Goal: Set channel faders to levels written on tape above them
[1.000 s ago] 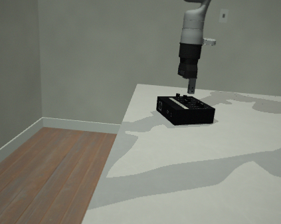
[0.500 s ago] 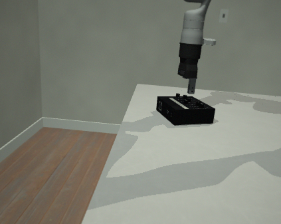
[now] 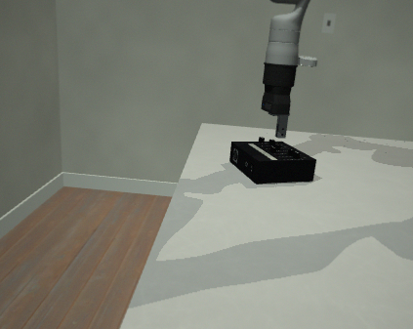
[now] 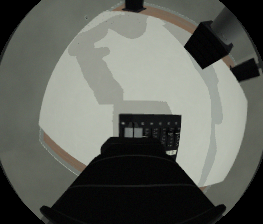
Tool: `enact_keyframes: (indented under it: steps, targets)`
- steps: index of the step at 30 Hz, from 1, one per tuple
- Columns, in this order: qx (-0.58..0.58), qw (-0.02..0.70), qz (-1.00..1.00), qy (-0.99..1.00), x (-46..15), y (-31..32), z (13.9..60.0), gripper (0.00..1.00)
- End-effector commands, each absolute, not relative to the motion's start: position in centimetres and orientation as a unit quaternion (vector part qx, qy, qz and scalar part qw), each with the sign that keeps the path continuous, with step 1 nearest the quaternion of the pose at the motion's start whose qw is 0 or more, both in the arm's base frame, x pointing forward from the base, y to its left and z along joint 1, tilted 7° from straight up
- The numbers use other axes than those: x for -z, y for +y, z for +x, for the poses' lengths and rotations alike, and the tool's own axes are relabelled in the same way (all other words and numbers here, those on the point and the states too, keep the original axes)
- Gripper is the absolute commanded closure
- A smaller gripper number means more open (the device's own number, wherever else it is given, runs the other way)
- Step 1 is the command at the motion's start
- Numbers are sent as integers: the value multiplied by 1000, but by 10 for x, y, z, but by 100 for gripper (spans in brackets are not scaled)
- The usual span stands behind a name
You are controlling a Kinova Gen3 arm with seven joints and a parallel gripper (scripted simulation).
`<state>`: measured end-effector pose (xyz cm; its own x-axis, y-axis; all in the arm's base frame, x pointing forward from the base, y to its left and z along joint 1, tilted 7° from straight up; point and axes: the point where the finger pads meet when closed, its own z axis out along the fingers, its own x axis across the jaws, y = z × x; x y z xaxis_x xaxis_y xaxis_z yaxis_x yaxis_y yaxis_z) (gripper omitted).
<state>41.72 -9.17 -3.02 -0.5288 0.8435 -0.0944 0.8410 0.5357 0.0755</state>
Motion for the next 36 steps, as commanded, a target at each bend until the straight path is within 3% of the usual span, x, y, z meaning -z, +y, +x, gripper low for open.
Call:
enact_keyframes:
  steps: [1,36]
  targets:
    - [-11,61,480,875,31,-91,417,100]
    - [-11,61,480,875,43,-92,418,100]
